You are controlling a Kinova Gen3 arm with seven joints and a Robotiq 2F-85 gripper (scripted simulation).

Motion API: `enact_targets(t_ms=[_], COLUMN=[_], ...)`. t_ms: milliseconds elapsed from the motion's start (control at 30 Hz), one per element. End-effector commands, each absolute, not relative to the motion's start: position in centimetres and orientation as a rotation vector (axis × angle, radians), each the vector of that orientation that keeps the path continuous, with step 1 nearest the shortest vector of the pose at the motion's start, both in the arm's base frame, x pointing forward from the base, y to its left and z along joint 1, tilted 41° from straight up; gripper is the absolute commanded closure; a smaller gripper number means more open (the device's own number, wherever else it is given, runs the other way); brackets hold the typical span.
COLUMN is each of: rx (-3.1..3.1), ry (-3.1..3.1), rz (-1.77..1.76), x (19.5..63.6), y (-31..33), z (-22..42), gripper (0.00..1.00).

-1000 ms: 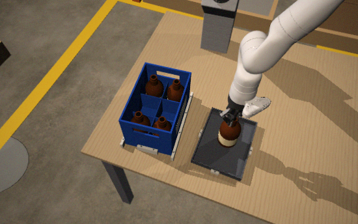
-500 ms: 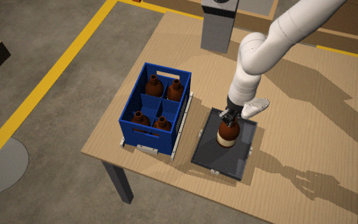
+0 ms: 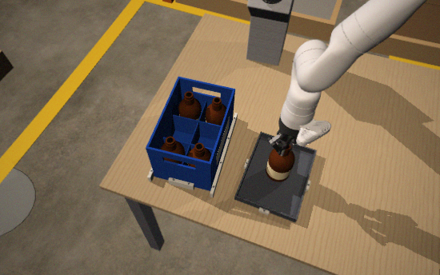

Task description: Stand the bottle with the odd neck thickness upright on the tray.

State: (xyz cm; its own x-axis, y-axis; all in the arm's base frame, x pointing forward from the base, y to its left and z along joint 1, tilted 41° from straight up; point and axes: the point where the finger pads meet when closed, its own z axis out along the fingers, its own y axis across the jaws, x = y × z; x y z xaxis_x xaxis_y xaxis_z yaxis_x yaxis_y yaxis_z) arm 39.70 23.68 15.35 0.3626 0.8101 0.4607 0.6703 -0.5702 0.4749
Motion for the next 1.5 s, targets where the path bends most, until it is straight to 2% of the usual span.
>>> enact_targets(t_ms=[0,1467], rx=[2.416,2.416], ry=[1.334,1.334], rz=[0.999,0.999], x=[39.69,39.96], y=[23.69,23.76], z=[15.38,15.06], gripper=[1.00,1.00])
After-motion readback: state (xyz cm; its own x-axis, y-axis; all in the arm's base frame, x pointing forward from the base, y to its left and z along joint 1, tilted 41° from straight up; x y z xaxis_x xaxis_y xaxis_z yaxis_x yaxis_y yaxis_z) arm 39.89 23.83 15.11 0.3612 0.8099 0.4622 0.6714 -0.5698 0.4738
